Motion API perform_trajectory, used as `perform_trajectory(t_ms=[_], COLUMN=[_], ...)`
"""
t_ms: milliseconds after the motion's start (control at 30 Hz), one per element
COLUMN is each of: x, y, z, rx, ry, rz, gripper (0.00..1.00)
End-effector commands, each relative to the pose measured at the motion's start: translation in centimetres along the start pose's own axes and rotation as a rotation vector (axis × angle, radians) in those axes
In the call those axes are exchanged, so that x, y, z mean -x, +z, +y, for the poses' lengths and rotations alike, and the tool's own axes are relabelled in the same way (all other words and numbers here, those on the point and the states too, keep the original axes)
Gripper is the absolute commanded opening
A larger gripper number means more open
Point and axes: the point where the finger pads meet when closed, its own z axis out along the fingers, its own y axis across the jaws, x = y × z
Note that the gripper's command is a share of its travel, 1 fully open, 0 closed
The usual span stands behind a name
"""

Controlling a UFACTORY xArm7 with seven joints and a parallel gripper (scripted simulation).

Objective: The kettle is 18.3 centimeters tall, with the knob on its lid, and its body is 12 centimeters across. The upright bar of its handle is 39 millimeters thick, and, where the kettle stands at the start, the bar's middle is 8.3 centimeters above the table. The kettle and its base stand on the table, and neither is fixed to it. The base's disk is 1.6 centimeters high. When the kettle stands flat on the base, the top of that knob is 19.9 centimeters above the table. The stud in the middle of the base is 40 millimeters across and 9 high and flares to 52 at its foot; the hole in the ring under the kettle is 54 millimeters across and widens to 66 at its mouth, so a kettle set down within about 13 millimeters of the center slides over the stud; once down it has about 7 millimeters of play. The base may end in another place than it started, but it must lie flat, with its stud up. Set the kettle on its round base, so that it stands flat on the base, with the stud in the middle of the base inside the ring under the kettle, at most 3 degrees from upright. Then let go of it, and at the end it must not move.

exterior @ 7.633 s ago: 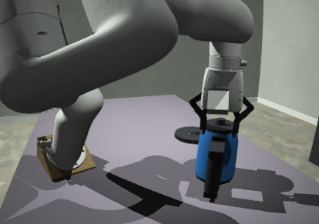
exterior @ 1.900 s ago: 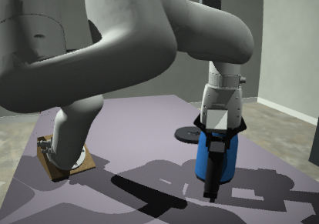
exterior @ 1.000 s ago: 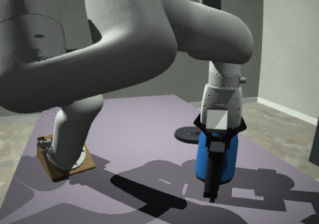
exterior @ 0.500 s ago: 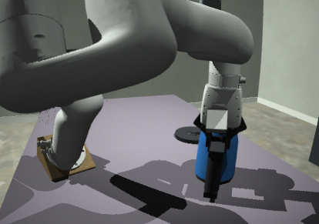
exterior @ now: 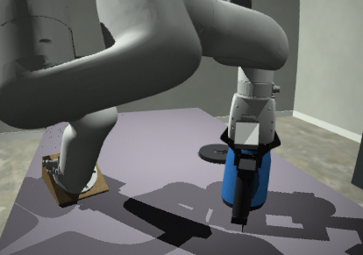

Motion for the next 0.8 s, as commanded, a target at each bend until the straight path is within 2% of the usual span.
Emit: perform_trajectory(t_ms=[0, 767], x=[0.1, 0.1], y=[-0.5, -3.9], z=[-0.1, -0.1], rx=[-0.004, -0.004], ry=[0.000, 0.000], rz=[-0.003, -0.003], gripper=[0.00, 0.00])
